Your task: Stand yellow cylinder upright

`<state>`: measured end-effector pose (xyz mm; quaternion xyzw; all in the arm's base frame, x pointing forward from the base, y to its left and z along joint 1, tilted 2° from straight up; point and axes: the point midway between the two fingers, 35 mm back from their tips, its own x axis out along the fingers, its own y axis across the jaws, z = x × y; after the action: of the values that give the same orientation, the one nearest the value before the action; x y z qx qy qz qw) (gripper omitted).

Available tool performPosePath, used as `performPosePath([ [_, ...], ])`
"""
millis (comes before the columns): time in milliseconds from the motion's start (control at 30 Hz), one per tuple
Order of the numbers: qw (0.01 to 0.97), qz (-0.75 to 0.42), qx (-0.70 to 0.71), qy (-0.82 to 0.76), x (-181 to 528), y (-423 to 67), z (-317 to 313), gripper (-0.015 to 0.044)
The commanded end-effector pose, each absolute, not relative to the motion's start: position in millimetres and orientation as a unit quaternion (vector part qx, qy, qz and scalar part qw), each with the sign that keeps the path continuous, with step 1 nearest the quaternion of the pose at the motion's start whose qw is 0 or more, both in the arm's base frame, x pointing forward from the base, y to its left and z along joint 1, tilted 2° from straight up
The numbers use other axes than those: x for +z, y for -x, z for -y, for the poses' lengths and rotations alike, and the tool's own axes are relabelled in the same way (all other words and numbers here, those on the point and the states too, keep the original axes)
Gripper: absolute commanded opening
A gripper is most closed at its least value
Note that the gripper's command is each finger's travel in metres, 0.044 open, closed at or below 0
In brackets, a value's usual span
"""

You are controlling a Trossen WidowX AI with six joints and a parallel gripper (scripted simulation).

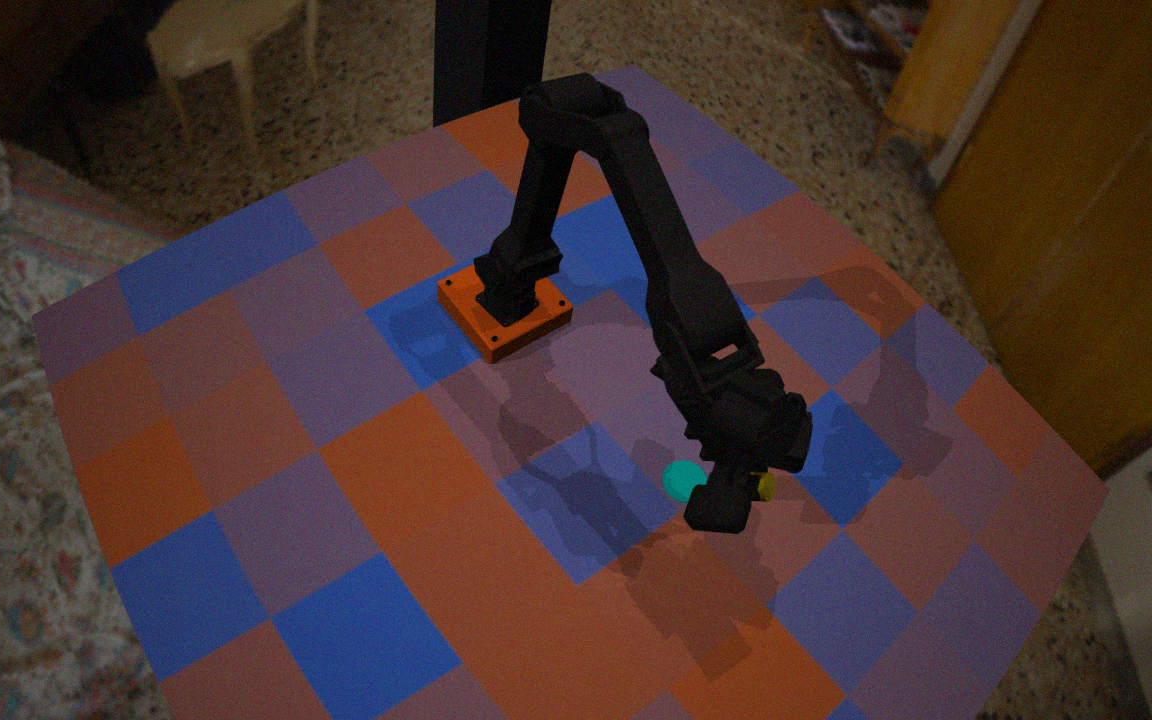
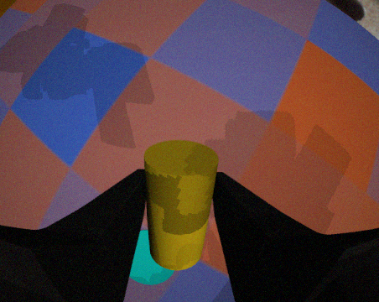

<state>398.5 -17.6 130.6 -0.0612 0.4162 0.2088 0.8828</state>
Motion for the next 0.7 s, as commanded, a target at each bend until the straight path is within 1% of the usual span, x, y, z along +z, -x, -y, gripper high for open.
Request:
performPosePath([
  [0, 0.89, -0.402, 0.209, 0.054, 132.9, -400.4, 19.2, 0.0105],
  [667, 0.912, -0.348, 0.215, 0.031, 132.5, -403.6, 24.4, 0.0105],
])
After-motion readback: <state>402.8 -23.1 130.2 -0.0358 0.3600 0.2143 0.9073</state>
